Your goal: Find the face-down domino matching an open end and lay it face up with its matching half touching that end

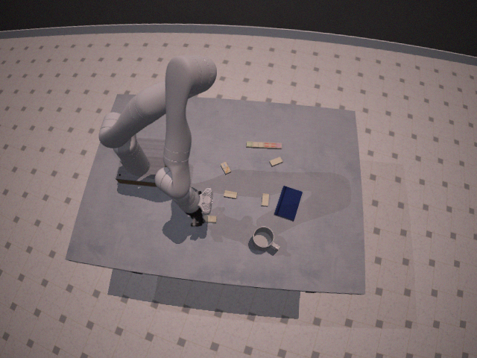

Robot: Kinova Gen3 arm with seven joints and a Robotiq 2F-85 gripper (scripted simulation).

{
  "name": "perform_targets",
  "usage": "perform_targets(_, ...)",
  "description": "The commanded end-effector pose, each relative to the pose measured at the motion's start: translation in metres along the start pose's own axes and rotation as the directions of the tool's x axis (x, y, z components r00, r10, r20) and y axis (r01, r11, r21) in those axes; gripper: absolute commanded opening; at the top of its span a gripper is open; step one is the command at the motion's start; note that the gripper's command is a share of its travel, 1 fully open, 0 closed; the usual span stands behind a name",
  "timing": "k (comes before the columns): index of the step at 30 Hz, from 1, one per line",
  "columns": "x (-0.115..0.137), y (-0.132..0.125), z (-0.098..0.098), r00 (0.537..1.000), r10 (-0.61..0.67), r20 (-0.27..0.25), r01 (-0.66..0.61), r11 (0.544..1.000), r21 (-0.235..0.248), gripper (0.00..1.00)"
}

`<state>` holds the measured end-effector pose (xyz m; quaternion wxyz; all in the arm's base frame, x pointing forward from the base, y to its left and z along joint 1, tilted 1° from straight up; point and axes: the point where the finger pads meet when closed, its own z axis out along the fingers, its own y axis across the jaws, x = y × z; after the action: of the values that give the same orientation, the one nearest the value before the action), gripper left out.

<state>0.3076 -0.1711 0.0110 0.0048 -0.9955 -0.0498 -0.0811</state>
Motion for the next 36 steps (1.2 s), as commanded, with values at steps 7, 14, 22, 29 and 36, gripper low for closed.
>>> perform_targets(7, 0.002, 0.0, -0.009, 0.999, 0.001, 0.04, -0.001, 1.0, 0.0, 0.47)
perform_targets(14, 0.002, 0.0, -0.015, 0.998, 0.001, 0.065, -0.001, 1.0, 0.0, 0.47)
perform_targets(22, 0.004, 0.0, -0.025, 0.994, 0.001, 0.107, -0.001, 1.0, 0.0, 0.47)
perform_targets(29, 0.005, 0.0, -0.03, 0.992, 0.001, 0.129, -0.001, 1.0, 0.0, 0.47)
perform_targets(36, 0.005, 0.0, -0.034, 0.989, 0.001, 0.149, -0.001, 1.0, 0.0, 0.47)
